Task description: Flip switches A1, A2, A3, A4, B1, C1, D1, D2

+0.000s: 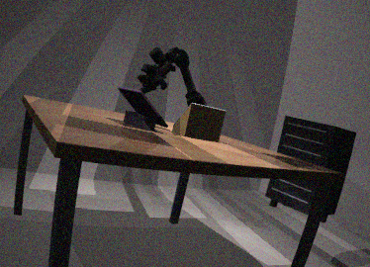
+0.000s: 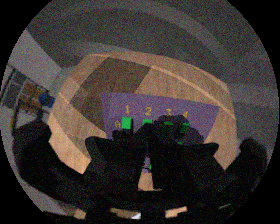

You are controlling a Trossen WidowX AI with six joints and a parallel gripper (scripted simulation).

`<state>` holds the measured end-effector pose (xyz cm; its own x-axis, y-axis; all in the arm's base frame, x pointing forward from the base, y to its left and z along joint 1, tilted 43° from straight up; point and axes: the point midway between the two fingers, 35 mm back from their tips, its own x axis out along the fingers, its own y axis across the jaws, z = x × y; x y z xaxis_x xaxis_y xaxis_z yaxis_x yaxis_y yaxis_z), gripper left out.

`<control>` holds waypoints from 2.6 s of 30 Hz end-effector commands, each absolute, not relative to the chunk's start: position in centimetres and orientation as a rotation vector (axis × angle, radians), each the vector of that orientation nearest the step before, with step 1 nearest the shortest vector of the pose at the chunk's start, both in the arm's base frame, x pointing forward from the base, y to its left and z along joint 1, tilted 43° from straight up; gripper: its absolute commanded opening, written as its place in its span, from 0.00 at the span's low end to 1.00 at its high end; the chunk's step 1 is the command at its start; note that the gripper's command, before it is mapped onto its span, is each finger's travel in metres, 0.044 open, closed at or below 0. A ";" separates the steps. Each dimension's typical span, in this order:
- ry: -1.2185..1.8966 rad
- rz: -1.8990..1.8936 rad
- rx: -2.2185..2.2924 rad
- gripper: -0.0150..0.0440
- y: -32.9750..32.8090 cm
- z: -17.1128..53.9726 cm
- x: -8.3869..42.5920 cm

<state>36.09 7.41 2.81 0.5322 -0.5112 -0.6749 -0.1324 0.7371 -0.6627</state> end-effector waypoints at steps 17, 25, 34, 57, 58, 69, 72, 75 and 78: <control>0.987 -0.235 -0.736 0.25 9.1 8.3 32.8; 1.002 -0.243 -0.736 0.25 7.2 7.4 34.3; 1.009 -0.247 -0.736 0.25 6.5 6.6 35.0; 1.007 -0.248 -0.736 0.25 5.4 5.1 36.2; 1.007 -0.248 -0.736 0.25 5.4 5.1 36.2; 1.007 -0.248 -0.736 0.25 5.4 5.1 36.2; 1.007 -0.248 -0.736 0.25 5.4 5.1 36.2; 1.007 -0.248 -0.736 0.25 5.4 5.1 36.2; 1.007 -0.248 -0.736 0.25 5.3 5.1 36.3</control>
